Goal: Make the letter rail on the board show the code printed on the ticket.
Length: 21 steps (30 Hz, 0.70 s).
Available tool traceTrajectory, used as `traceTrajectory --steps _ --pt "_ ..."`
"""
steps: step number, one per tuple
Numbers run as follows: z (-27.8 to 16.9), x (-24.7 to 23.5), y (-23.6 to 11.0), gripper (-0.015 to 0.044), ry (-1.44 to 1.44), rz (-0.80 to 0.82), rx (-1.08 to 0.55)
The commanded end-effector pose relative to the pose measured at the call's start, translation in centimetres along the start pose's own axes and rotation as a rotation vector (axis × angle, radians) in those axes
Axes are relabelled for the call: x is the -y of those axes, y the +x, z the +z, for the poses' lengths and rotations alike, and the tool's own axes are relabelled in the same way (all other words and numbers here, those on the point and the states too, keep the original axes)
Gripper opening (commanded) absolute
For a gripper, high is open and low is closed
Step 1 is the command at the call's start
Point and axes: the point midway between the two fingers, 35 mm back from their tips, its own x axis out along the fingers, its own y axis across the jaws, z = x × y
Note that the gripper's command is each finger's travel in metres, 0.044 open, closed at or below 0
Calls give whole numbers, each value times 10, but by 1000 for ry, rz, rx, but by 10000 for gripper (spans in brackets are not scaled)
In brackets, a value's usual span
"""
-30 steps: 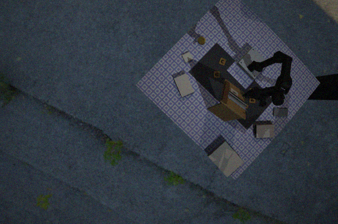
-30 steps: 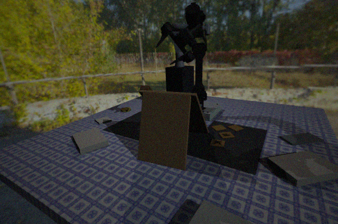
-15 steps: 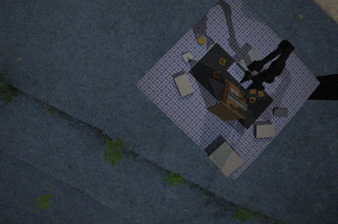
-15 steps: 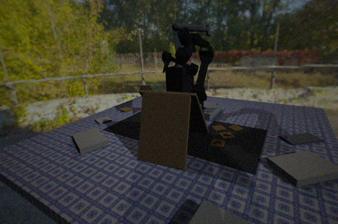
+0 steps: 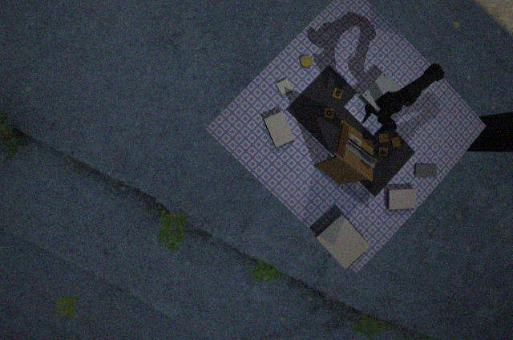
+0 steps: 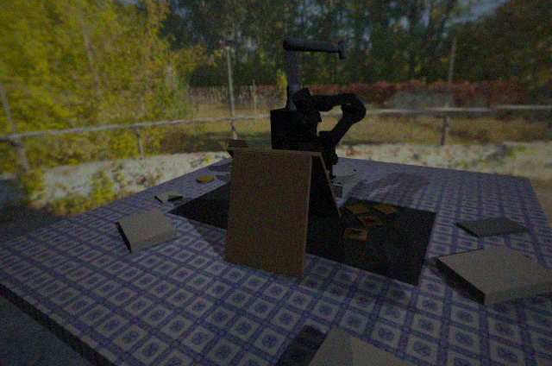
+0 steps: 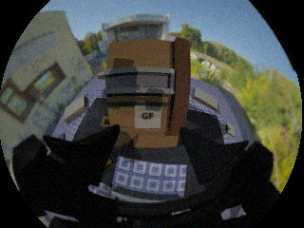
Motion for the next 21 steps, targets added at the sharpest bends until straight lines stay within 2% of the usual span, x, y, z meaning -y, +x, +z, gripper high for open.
traceTrajectory --steps 1,11,21 --pt "-8 -3 3 440 30 22 18" --pt "-8 -3 3 440 17 24 15" --pt "31 -1 -27 440 -681 186 -64"
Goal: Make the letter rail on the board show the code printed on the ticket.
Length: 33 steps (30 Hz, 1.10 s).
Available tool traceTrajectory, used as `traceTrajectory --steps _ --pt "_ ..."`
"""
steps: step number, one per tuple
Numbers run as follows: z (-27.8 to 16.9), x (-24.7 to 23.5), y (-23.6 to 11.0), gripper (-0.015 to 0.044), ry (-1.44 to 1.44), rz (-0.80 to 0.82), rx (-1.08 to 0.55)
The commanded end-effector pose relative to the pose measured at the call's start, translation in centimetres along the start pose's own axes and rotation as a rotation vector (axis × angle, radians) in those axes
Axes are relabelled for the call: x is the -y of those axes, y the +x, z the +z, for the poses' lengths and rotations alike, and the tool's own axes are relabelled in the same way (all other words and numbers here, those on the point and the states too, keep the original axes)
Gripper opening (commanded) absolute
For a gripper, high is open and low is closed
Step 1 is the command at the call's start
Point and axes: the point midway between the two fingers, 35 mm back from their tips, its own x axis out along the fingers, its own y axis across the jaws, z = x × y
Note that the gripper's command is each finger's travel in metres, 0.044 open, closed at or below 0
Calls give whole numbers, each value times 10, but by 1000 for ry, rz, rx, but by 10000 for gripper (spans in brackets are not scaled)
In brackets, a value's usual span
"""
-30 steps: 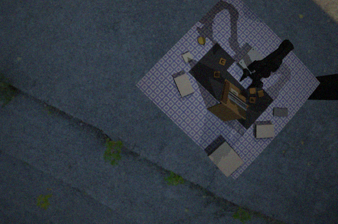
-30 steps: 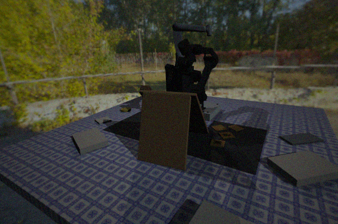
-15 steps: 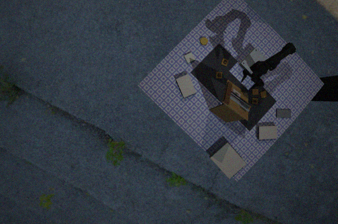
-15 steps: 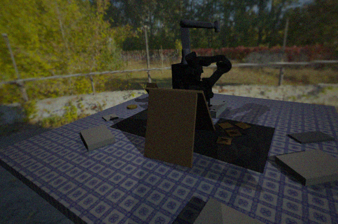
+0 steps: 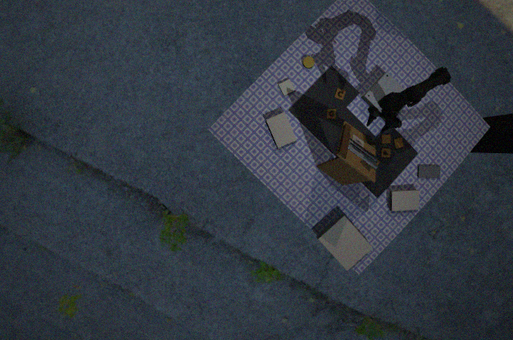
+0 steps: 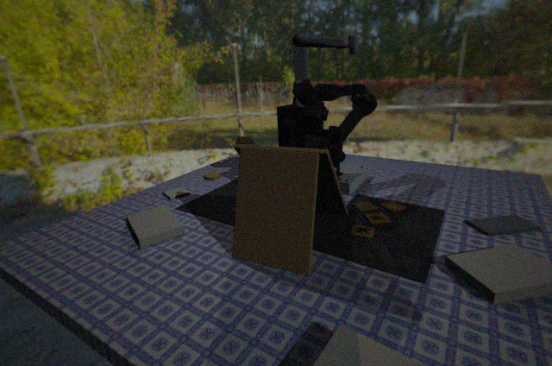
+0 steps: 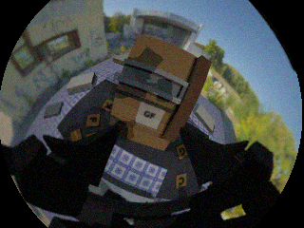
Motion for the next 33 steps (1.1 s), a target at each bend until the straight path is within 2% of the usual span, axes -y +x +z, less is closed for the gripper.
traceTrajectory --steps 1,8,16,33 --pt "25 9 -20 440 -415 111 -9" --pt "56 25 -44 440 -883 217 79" --pt "75 38 -57 440 -1175 240 179" --pt "76 39 -58 440 -1191 240 186"
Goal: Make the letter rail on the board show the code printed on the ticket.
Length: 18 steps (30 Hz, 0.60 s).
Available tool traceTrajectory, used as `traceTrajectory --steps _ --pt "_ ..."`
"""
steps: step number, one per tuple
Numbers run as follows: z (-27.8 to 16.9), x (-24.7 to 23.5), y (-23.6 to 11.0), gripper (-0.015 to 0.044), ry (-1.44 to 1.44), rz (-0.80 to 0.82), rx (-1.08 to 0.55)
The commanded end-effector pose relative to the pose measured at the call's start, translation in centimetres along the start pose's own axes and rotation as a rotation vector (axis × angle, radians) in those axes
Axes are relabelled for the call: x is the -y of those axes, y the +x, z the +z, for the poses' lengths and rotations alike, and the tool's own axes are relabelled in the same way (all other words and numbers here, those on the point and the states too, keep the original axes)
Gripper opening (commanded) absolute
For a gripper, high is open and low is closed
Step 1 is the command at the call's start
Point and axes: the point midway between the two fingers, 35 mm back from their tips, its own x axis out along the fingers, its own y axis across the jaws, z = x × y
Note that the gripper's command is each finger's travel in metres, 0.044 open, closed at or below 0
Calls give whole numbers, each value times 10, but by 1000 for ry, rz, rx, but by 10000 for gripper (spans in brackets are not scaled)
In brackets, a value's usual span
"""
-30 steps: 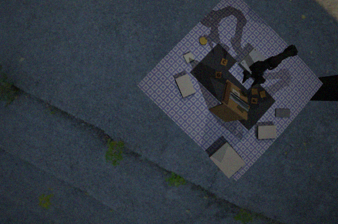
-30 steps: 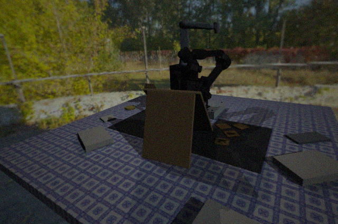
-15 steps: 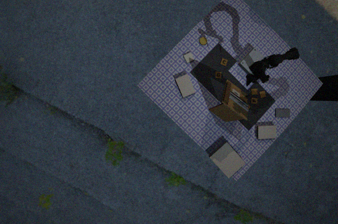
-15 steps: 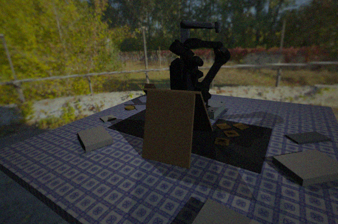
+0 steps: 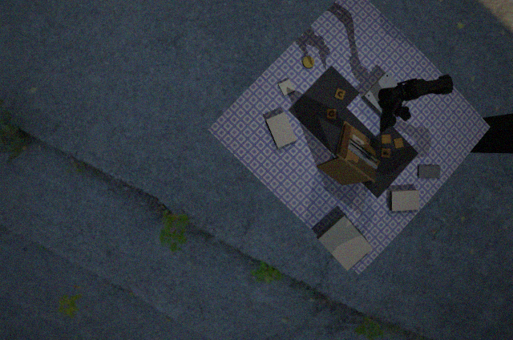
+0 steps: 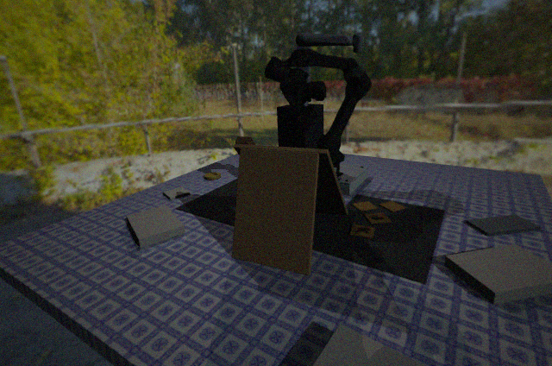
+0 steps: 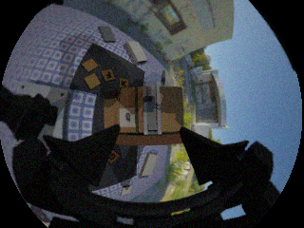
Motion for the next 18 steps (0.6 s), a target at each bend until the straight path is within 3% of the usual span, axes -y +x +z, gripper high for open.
traceTrajectory --steps 1,10,18 --pt "0 4 -3 440 -31 -6 10" --pt "2 4 -2 440 -31 -6 10" --pt "32 1 -3 440 -28 -6 12"
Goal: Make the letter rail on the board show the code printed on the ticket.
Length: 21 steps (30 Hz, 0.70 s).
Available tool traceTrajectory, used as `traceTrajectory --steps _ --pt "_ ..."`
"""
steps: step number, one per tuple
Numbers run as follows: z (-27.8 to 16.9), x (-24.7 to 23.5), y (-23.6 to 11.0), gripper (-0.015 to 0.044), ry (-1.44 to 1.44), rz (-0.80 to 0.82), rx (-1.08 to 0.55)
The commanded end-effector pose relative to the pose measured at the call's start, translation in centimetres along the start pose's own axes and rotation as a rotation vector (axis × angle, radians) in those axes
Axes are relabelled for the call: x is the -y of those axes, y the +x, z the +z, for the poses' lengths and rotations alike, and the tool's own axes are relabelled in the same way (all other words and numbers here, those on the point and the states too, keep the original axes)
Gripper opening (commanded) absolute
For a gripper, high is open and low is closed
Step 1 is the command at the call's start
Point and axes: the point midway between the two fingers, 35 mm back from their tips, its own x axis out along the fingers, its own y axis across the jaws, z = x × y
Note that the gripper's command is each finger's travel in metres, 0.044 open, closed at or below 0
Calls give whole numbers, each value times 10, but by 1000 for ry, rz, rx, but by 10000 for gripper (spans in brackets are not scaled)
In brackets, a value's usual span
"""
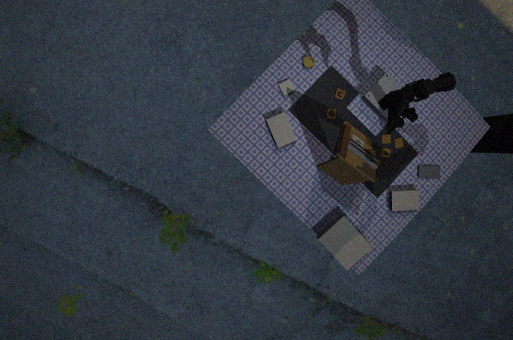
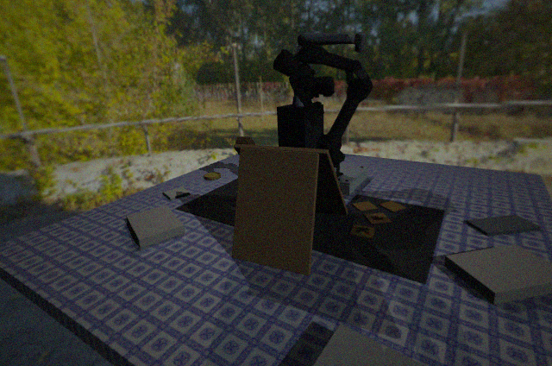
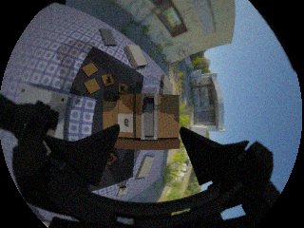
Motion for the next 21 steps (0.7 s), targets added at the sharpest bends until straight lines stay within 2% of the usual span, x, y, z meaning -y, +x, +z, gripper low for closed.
traceTrajectory --steps 1,7,9,11,16,21 --pt "4 -3 1 440 8 6 -4" --pt "4 -3 1 440 8 6 -4" --pt "3 -3 5 387 64 24 3" --pt "3 -4 18 340 217 77 16" --pt "6 -9 53 340 620 226 -4" --pt "15 -18 90 340 1001 359 -105"
